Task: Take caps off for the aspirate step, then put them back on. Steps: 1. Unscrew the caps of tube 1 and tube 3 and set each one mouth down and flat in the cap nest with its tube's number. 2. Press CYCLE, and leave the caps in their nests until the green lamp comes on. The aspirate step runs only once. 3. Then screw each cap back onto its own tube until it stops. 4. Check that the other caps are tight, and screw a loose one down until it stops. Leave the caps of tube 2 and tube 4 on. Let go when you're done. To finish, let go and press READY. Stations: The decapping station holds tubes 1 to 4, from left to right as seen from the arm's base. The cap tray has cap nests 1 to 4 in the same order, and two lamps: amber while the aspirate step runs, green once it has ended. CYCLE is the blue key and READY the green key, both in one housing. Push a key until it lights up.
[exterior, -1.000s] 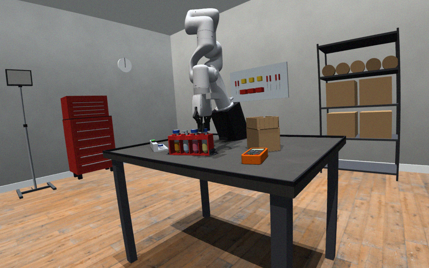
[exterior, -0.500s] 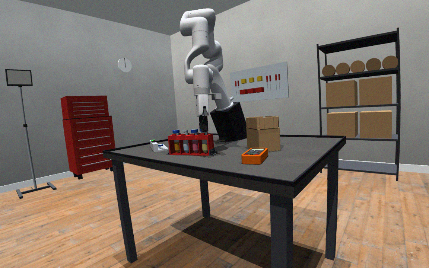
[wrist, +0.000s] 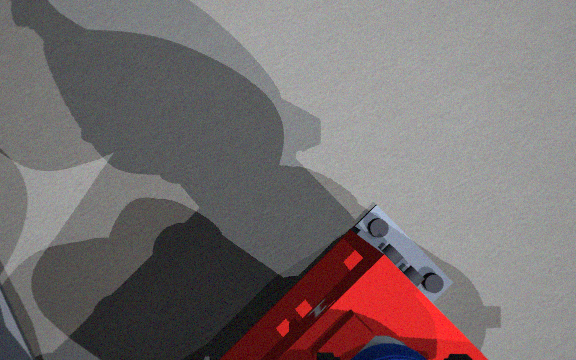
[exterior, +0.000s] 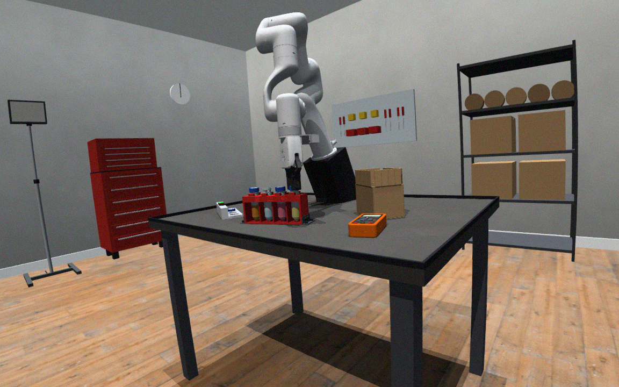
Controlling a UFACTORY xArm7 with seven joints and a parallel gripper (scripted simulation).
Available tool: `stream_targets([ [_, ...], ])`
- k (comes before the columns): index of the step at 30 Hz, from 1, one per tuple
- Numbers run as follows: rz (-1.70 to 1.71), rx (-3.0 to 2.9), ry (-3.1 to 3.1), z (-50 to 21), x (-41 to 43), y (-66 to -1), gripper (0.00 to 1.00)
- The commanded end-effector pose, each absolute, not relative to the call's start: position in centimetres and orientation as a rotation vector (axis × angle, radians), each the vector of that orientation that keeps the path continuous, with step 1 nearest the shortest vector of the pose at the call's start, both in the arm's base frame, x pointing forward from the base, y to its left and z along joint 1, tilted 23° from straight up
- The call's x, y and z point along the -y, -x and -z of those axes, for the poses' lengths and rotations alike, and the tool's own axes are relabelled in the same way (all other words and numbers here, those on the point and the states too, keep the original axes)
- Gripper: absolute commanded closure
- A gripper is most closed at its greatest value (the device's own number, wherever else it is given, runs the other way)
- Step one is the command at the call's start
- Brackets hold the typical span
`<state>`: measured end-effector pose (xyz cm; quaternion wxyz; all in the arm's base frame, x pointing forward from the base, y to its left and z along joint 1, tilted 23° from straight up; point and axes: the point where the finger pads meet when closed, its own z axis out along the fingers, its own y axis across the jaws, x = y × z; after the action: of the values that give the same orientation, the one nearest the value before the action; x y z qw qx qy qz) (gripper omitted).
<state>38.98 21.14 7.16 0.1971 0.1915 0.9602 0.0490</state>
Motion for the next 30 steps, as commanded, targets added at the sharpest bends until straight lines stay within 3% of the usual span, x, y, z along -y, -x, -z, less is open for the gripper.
stream_targets([
  [1,-0.139,-2.688,-0.534,-7.19,-21.21,-38.99,1.0],
  [10,-0.18,-2.647,-0.736,-7.16,-21.22,-39.0,1.0],
  [30,-0.408,-2.117,-1.861,-7.09,-21.22,-39.03,1.0],
])
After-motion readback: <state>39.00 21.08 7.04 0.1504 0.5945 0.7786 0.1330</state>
